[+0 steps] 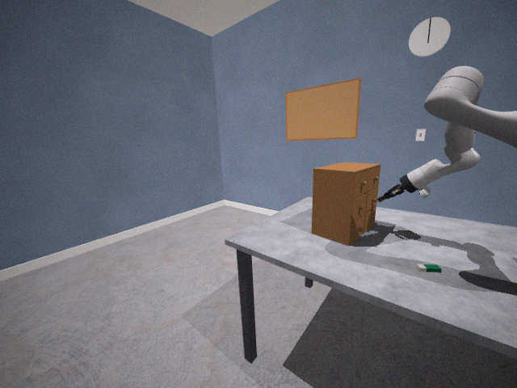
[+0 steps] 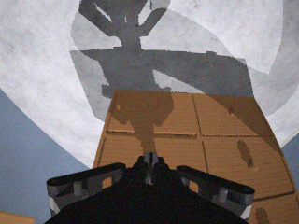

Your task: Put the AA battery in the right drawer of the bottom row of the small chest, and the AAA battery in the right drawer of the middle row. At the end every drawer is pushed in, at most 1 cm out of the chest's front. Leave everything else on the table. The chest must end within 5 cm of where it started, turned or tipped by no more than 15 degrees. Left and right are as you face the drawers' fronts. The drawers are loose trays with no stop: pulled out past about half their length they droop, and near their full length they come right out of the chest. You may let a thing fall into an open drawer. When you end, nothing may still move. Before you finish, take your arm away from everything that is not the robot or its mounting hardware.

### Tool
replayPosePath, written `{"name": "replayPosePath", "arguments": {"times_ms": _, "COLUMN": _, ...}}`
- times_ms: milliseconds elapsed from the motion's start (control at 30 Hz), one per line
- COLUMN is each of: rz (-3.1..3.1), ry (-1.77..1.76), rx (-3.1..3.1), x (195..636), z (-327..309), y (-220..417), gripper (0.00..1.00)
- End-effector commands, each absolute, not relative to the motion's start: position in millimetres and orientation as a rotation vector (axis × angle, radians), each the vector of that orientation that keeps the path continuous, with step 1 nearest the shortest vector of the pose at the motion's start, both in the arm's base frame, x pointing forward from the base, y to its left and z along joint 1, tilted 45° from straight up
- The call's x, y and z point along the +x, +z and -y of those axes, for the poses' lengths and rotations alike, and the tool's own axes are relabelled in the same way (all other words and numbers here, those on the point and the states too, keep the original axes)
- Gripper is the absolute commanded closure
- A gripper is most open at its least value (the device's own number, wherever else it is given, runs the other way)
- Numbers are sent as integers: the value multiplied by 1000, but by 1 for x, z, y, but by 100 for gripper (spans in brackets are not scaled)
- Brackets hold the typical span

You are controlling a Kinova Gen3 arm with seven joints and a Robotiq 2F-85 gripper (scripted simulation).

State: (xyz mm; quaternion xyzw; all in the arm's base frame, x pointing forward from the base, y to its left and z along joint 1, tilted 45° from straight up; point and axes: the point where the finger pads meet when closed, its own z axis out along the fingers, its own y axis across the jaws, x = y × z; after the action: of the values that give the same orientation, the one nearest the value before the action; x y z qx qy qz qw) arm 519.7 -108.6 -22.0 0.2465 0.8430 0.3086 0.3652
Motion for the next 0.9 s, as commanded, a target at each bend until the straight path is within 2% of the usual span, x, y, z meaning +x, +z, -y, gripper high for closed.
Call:
{"name": "replayPosePath", "arguments": {"times_ms": 0, "rz": -2167, "ry": 792, "rx": 637, "x": 514, "z": 109, "y": -21, "gripper": 100}}
{"name": "replayPosePath", "arguments": {"times_ms": 167, "rz": -2167, "ry": 792, "rx": 637, "x": 491, "z": 105, "y": -18, "gripper": 100}}
{"name": "replayPosePath", "arguments": {"times_ms": 867, "rz": -2167, "ry": 792, "rx": 637, "x": 447, "z": 106, "y": -6, "gripper": 100}}
